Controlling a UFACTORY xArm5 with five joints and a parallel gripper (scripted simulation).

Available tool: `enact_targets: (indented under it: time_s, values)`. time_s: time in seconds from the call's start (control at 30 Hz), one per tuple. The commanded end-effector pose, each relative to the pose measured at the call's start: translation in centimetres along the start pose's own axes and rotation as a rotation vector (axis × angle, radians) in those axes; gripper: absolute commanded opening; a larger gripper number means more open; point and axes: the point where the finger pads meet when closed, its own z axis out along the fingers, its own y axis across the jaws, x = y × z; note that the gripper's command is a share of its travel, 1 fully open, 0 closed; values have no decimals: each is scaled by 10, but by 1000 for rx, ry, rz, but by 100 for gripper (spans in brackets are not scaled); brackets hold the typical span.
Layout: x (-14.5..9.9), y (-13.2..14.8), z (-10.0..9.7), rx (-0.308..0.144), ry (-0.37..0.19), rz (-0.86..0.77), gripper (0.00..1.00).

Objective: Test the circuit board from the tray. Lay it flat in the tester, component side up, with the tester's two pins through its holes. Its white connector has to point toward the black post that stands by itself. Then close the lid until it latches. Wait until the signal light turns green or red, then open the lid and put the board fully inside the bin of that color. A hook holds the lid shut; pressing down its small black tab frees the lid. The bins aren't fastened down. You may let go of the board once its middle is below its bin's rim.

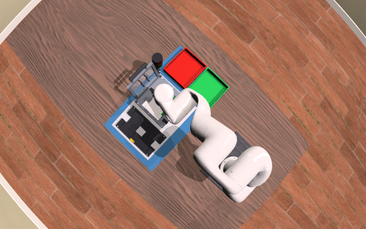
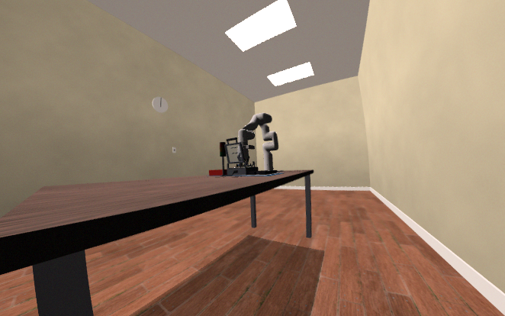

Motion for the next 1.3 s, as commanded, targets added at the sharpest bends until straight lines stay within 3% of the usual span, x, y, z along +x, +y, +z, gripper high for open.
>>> enact_targets:
  time_s: [0.0,0.1,0.13,1.27]
  values:
    - [0,2,0,-6,0,0,79]
    - [0,2,0,-6,0,0,79]
    - [0,2,0,-6,0,0,100]
    - [0,2,0,-6,0,0,100]
